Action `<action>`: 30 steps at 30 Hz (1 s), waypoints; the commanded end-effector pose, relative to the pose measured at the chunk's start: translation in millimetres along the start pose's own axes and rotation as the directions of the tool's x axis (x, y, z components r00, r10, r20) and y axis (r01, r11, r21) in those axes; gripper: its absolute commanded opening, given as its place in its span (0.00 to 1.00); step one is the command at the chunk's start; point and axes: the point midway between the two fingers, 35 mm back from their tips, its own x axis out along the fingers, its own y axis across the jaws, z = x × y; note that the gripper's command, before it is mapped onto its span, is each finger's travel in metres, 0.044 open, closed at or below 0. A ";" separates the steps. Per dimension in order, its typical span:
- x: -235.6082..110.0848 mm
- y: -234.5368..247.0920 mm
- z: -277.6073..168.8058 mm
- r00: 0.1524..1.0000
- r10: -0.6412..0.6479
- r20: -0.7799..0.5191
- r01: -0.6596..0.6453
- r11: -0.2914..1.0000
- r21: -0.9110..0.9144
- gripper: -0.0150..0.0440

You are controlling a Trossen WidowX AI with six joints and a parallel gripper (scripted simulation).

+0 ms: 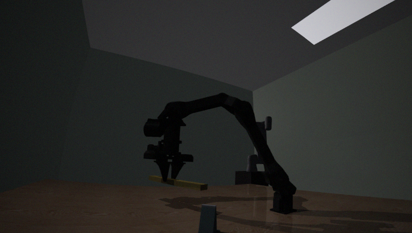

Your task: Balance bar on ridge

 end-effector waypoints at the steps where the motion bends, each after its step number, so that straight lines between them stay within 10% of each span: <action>1: -11.0 -0.3 0.0 1.000 0.001 0.005 -0.001 1.000 0.005 0.25; 30: -38.5 41.5 -56.6 1.000 0.005 0.000 -0.005 0.950 0.312 0.25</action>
